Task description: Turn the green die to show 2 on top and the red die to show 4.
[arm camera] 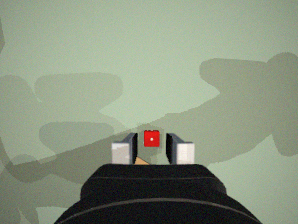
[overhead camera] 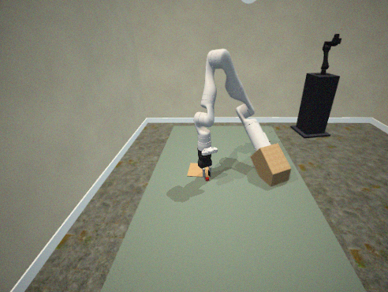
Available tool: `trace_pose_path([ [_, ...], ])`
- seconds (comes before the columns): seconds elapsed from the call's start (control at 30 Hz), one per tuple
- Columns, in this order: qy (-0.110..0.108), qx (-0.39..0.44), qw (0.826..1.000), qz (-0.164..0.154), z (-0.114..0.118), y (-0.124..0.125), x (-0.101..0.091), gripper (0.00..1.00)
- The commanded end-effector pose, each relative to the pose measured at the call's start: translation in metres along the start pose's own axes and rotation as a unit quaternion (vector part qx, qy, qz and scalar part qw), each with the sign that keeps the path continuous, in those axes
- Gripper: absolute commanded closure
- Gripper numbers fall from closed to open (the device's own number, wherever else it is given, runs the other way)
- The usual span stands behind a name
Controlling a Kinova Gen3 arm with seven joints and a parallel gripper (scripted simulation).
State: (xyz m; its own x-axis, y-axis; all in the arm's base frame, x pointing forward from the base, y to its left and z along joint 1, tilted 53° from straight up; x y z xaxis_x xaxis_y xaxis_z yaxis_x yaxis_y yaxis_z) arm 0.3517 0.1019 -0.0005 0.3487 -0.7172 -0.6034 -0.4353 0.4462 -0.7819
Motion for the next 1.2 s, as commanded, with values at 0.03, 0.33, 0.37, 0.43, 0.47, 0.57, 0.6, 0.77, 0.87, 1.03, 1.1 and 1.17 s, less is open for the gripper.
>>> trace_pose_path([
  [0.03,-0.001,0.000,1.000,0.000,0.000,0.000,-0.001,0.36],
  [0.33,-0.001,0.000,1.000,0.000,0.000,0.000,-0.001,0.36],
  [0.37,-0.001,0.000,1.000,0.000,0.000,0.000,0.000,0.36],
  [0.43,-0.001,0.000,1.000,0.000,0.000,0.000,0.000,0.36],
  [0.47,-0.001,0.000,1.000,0.000,0.000,0.000,0.000,0.36],
  [0.57,-0.001,0.000,1.000,0.000,0.000,0.000,0.001,0.36],
  [0.6,-0.001,0.000,1.000,0.000,0.000,0.000,0.002,0.36],
  [0.77,-0.001,0.000,1.000,0.000,0.000,0.000,0.007,0.36],
  [0.87,-0.001,0.000,1.000,0.000,0.000,0.000,0.011,0.36],
  [1.03,-0.001,0.000,1.000,0.000,0.000,0.000,0.014,0.36],
  [1.1,-0.001,0.000,1.000,0.000,0.000,0.000,0.016,0.36],
  [1.17,-0.001,0.000,1.000,0.000,0.000,0.000,0.018,0.36],
])
Point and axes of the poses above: the point where the finger pads meet when closed, its own x axis out along the fingers, its own z axis across the jaws, y = z × x, the point moved 4 cm from there along -x, back along the fingers, and after that the axes turned 10 degrees about -x, right-handed, at the moved point
